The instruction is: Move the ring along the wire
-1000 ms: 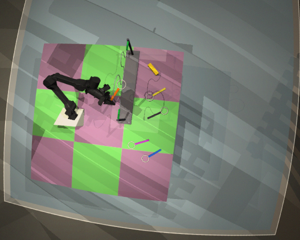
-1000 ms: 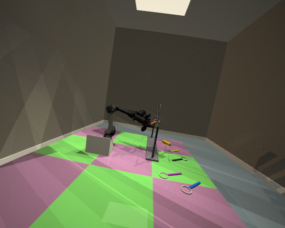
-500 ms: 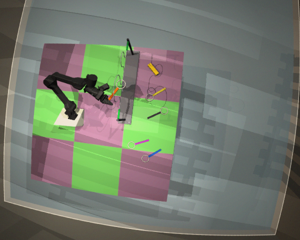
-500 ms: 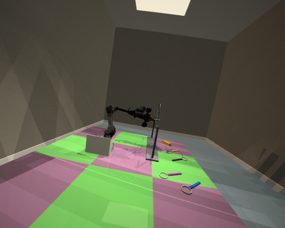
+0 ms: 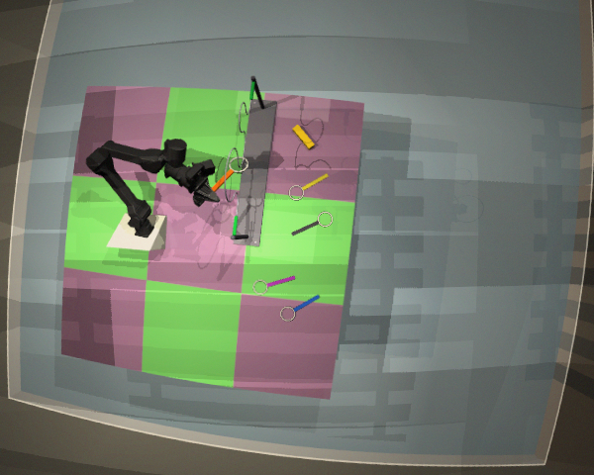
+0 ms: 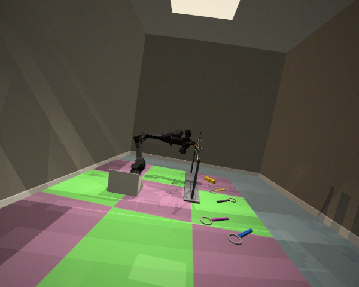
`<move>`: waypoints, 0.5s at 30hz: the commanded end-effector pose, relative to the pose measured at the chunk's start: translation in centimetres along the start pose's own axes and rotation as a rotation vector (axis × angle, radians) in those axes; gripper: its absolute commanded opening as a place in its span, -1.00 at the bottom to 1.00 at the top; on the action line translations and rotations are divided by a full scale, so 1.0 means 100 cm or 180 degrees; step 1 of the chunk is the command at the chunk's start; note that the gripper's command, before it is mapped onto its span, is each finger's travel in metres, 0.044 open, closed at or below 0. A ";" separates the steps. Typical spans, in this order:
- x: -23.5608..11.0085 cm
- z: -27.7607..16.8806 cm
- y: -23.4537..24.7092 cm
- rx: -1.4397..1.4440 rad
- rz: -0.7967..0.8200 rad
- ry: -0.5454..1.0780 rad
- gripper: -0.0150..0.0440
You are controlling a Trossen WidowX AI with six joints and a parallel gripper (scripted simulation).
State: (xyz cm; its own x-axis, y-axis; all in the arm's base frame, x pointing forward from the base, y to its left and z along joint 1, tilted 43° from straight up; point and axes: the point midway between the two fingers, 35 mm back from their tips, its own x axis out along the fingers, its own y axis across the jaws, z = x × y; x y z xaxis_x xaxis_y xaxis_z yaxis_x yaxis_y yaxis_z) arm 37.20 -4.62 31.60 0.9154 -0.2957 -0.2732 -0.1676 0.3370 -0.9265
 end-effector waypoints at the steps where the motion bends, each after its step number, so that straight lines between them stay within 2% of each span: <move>1: -0.002 -0.001 -0.014 -0.0186 -0.0126 0.0042 -1.00; 15: -0.009 0.005 -0.044 -0.0558 -0.0327 0.0090 -1.00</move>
State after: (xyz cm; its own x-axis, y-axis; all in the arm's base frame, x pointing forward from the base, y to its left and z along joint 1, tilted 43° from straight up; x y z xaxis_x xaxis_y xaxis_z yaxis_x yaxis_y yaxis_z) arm 37.34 -5.31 35.47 0.9220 -0.3388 -0.1873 -0.1402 0.1588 -0.9773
